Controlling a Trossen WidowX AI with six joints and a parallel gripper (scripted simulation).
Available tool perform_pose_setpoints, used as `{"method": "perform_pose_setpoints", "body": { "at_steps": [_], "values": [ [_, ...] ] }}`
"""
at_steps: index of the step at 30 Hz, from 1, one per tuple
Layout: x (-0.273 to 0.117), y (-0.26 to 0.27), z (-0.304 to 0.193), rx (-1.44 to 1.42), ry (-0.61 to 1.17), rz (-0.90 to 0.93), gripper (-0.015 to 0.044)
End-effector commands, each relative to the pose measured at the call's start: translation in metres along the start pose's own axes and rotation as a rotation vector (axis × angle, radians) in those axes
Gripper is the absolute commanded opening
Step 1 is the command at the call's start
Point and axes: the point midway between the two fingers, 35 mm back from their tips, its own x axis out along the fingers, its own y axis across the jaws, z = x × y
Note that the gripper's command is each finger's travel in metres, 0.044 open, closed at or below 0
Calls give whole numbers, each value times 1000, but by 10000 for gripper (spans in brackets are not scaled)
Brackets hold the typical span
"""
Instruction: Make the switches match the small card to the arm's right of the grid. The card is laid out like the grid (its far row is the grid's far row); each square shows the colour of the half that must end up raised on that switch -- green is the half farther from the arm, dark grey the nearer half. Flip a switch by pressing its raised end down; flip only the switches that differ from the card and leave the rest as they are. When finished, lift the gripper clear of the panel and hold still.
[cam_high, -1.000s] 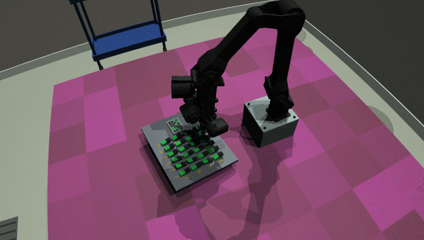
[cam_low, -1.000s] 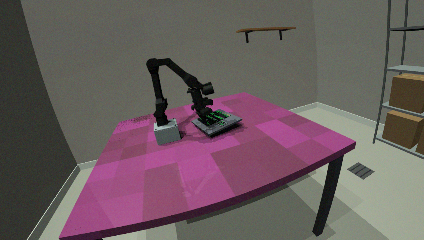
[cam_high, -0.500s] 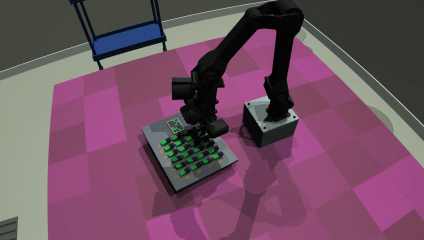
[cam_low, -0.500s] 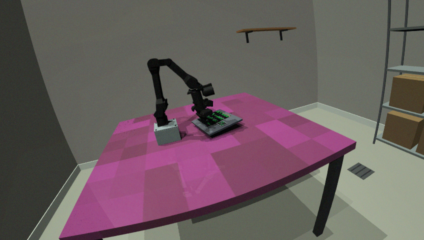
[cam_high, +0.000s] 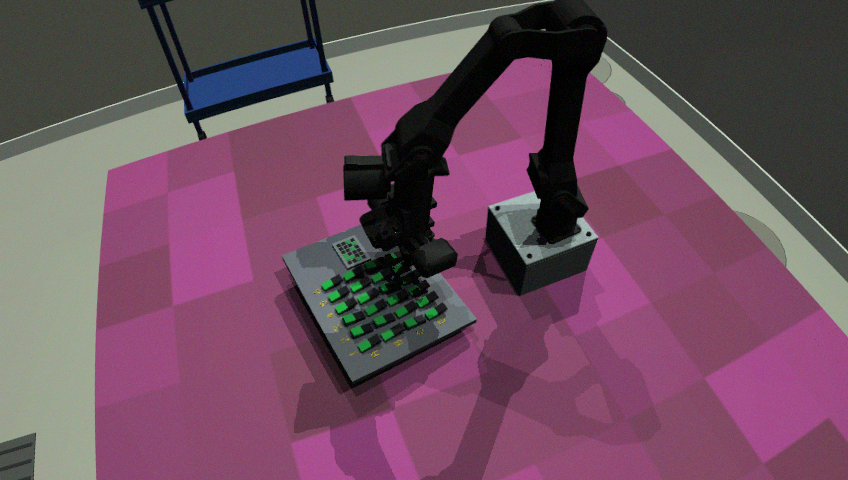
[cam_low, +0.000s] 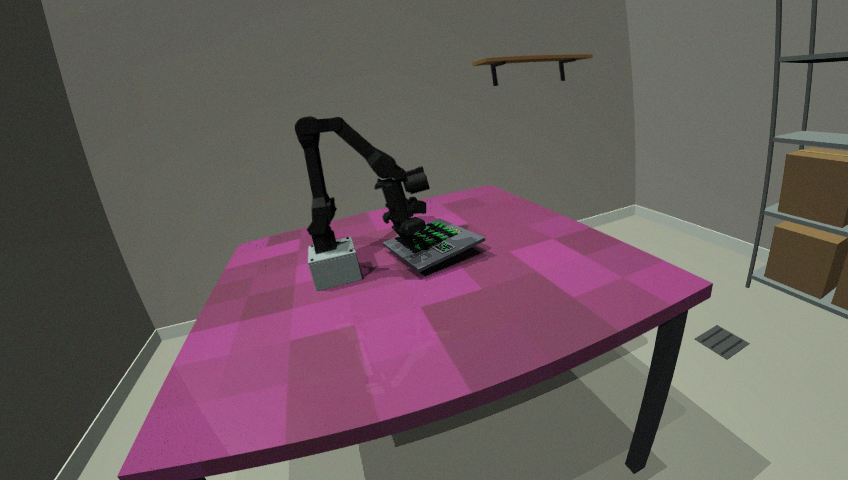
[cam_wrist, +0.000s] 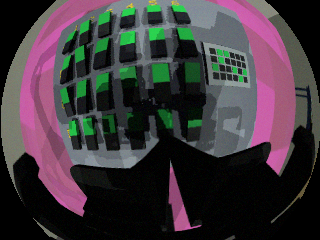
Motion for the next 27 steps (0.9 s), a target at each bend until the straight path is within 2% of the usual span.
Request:
{"method": "perform_pose_setpoints", "body": {
  "at_steps": [1,27],
  "values": [
    [1,1,0,-2,-3,4,0],
    [4,1,0,-2,-3,4,0]
  ]
}}
